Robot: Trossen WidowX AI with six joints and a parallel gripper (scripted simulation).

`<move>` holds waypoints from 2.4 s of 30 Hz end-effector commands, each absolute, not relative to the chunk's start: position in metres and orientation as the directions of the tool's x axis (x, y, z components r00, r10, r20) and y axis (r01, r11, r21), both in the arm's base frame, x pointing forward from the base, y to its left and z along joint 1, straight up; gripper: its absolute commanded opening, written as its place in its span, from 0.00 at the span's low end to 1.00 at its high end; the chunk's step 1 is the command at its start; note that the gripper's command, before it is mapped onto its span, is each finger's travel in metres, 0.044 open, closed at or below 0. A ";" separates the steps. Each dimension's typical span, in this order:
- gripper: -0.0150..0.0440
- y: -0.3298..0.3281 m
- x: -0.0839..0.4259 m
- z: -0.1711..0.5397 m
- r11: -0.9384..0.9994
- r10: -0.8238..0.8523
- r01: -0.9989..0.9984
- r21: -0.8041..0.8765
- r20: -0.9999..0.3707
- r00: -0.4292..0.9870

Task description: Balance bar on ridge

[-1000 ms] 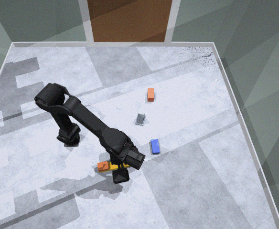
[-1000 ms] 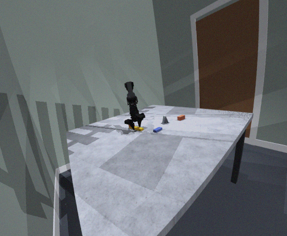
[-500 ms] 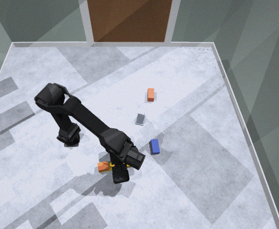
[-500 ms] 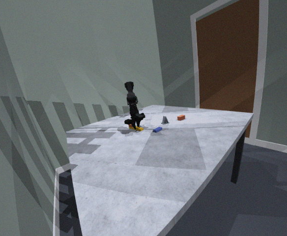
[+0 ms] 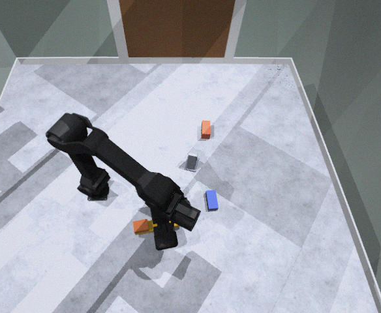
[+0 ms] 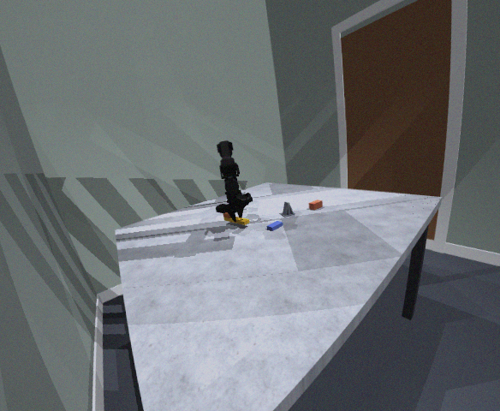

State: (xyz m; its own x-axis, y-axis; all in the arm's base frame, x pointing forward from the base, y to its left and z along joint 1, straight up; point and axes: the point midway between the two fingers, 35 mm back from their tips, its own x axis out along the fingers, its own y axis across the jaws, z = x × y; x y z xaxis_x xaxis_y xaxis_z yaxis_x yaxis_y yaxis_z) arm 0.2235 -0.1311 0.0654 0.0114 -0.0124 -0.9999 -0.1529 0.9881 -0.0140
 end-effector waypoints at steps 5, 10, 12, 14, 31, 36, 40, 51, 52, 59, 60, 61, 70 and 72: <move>0.25 -0.132 0.226 0.087 0.988 -0.015 -0.155 -0.018 -1.000 0.019; 0.25 -0.132 0.226 0.100 0.988 -0.014 -0.156 -0.017 -1.000 0.019; 0.25 -0.132 0.226 0.105 0.988 -0.014 -0.156 -0.017 -1.000 0.019; 0.25 -0.132 0.226 0.110 0.988 -0.014 -0.156 -0.017 -1.000 0.020; 0.25 -0.129 0.221 0.154 0.987 -0.012 -0.159 -0.016 -1.000 0.021; 0.25 -0.128 0.220 0.163 0.987 -0.012 -0.161 -0.015 -1.000 0.021; 0.25 -0.122 0.229 0.164 0.978 -0.012 -0.207 -0.016 -1.000 0.022; 0.25 -0.102 0.256 0.168 0.935 -0.010 -0.354 -0.017 -1.000 0.024; 0.25 -0.100 0.259 0.168 0.930 -0.009 -0.366 -0.018 -1.000 0.024; 0.25 -0.085 0.275 0.170 0.891 -0.008 -0.454 -0.019 -1.000 0.026; 0.25 -0.082 0.277 0.170 0.885 -0.008 -0.466 -0.019 -1.000 0.026; 0.25 -0.080 0.280 0.170 0.878 -0.007 -0.478 -0.019 -1.000 0.026; 0.25 -0.056 0.298 0.172 0.814 -0.005 -0.581 -0.020 -1.000 0.028; 0.25 -0.051 0.302 0.172 0.798 -0.005 -0.603 -0.021 -1.000 0.028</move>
State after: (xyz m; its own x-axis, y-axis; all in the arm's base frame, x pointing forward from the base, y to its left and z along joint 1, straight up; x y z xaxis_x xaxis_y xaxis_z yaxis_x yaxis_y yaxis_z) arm 0.2961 -0.0600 0.1708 0.0259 -0.0084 -0.9996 -0.5638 0.8256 -0.0216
